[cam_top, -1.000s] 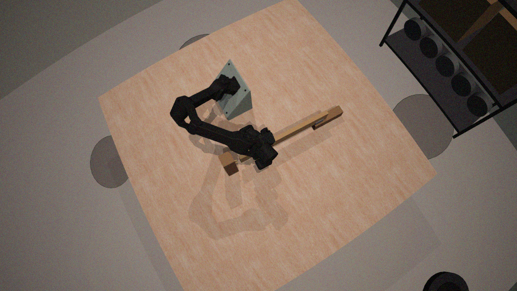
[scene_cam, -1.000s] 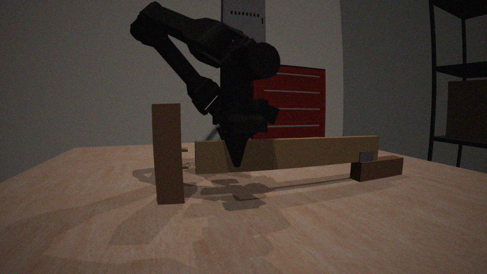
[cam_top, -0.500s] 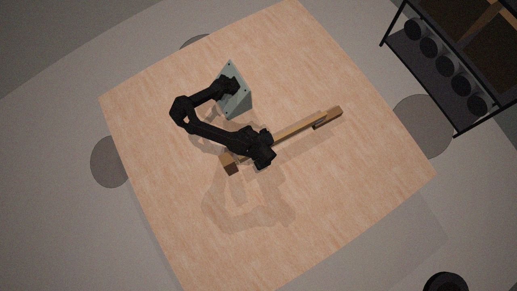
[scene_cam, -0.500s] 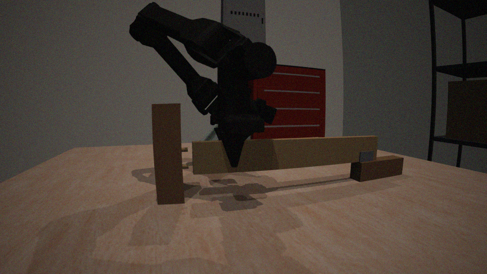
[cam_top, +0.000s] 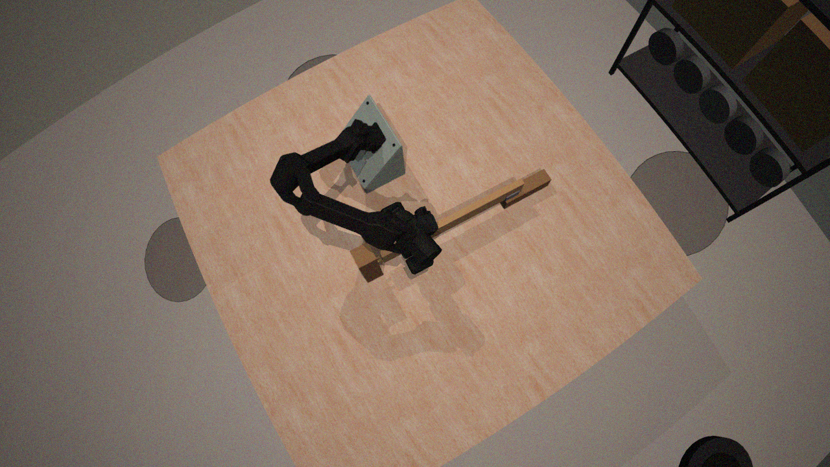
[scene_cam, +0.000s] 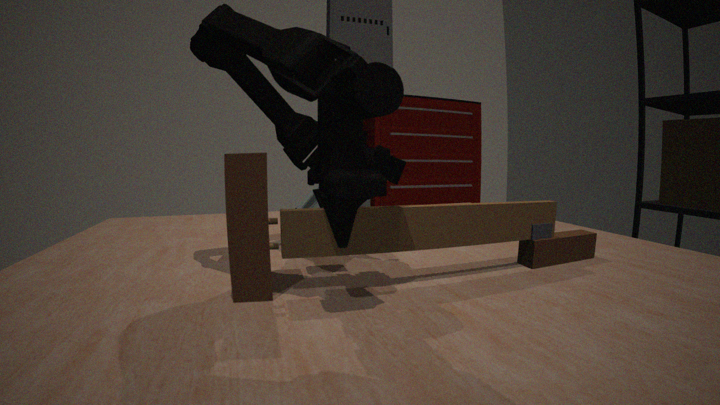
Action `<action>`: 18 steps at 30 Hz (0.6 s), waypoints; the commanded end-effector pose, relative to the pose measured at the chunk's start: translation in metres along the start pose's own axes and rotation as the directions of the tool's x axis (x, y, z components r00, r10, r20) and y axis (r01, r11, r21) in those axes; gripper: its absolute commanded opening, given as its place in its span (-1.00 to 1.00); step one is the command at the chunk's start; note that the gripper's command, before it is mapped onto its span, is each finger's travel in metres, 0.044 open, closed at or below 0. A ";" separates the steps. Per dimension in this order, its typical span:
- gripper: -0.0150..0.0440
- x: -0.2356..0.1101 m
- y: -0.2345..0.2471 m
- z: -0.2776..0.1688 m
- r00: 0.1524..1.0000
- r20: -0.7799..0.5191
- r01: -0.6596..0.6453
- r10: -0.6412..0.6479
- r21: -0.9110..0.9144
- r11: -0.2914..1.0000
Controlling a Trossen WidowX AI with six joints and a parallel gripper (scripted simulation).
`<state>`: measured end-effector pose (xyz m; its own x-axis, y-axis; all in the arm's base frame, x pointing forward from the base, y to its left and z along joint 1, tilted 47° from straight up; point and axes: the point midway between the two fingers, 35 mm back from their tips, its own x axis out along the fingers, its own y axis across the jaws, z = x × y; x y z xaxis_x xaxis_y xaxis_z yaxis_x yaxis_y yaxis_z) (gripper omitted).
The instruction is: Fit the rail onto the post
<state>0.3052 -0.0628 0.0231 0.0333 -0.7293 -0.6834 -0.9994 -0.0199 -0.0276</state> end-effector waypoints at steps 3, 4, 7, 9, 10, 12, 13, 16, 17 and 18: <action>-0.49 -0.002 -0.001 -0.002 1.000 -0.003 0.007 -0.007 -0.002 1.000; -0.49 -0.002 -0.001 -0.003 1.000 -0.003 0.007 -0.007 -0.002 1.000; -0.49 -0.002 -0.001 -0.004 1.000 -0.003 0.007 -0.007 -0.002 1.000; -0.49 -0.002 -0.001 -0.004 1.000 -0.003 0.007 -0.007 -0.002 1.000; -0.49 -0.002 -0.001 -0.005 1.000 -0.003 0.007 -0.007 -0.002 1.000; -0.49 -0.003 -0.001 -0.005 1.000 -0.003 0.007 -0.007 -0.002 1.000; -0.49 -0.003 -0.001 -0.006 1.000 -0.003 0.007 -0.007 -0.002 1.000; -0.49 -0.003 -0.001 -0.007 1.000 -0.003 0.007 -0.007 -0.002 1.000; -0.49 -0.003 -0.001 -0.007 1.000 -0.003 0.007 -0.007 -0.002 1.000; -0.49 -0.003 -0.001 -0.007 1.000 -0.003 0.007 -0.007 -0.002 1.000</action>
<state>0.3054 -0.0659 0.0275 0.0351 -0.7298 -0.6827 -0.9994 -0.0204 -0.0296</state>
